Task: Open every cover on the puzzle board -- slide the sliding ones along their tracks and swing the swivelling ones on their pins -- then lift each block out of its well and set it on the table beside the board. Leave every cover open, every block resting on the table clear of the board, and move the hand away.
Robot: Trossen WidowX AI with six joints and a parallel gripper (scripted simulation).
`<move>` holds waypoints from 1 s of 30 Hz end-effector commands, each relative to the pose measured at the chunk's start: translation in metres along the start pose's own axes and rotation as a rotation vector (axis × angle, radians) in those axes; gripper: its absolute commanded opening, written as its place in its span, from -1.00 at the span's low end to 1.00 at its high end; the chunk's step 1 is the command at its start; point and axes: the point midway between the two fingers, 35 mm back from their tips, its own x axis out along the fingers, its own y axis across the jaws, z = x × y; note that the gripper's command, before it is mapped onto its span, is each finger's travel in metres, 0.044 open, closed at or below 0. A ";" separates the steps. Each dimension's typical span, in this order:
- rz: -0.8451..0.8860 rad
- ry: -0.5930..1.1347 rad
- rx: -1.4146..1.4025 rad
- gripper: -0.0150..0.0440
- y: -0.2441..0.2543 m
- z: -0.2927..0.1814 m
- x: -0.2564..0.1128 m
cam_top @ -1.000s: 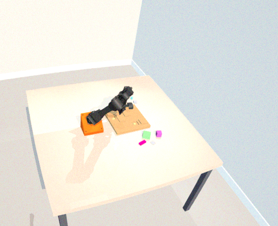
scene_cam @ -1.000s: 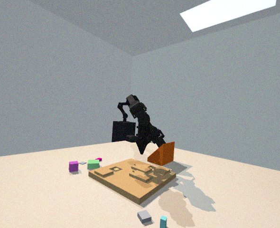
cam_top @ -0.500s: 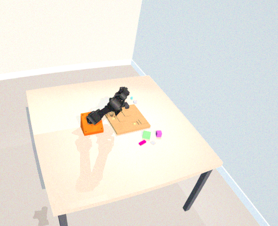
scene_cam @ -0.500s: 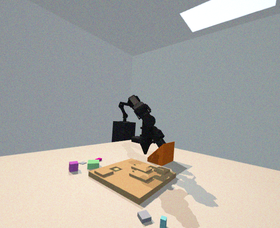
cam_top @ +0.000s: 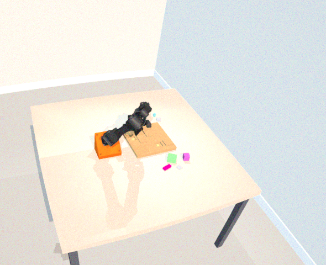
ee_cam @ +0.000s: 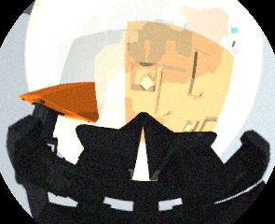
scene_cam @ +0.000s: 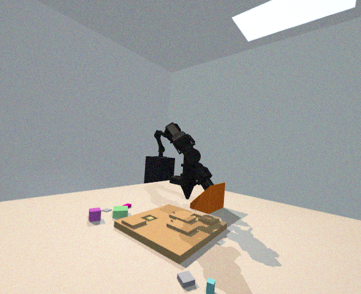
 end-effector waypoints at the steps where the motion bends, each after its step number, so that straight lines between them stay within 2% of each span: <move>1: 0.001 -0.004 -0.006 -0.49 0.001 0.001 0.000; 30: 0.000 -0.005 -0.006 -0.49 -0.001 0.002 0.020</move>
